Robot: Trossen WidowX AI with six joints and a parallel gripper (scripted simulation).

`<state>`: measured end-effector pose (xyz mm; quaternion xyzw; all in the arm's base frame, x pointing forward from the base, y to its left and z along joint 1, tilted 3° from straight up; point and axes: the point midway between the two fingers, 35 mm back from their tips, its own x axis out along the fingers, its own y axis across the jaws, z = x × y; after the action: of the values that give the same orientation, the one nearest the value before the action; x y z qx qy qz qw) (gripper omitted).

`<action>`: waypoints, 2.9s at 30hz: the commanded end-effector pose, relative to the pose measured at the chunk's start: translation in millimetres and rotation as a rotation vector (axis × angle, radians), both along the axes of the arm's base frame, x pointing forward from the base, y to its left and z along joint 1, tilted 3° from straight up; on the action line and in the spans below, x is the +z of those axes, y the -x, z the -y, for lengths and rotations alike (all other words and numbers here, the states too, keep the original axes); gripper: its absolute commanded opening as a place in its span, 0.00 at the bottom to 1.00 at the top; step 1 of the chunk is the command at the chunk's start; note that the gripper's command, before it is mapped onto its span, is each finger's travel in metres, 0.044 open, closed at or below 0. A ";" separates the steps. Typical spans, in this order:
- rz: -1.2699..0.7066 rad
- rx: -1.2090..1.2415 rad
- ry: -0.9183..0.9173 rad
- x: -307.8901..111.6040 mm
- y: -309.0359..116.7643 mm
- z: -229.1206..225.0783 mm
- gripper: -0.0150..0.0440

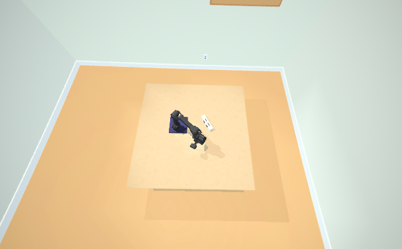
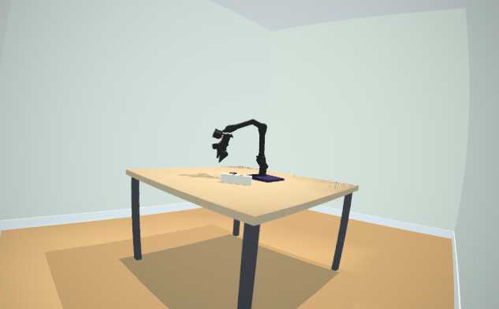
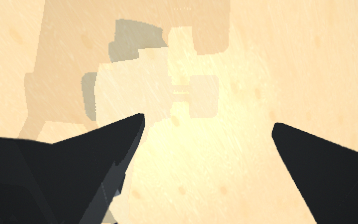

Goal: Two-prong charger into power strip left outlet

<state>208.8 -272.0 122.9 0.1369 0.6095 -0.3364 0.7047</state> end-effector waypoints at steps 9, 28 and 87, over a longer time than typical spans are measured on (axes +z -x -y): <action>-0.080 0.261 -0.245 -30.1 -1.2 -85.8 1.00; -0.120 0.373 -0.362 -52.9 7.9 -129.4 1.00; -0.121 0.376 -0.359 -94.6 6.8 -129.8 0.25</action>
<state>200.7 -140.9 22.9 0.1246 0.7172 -0.0928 0.6793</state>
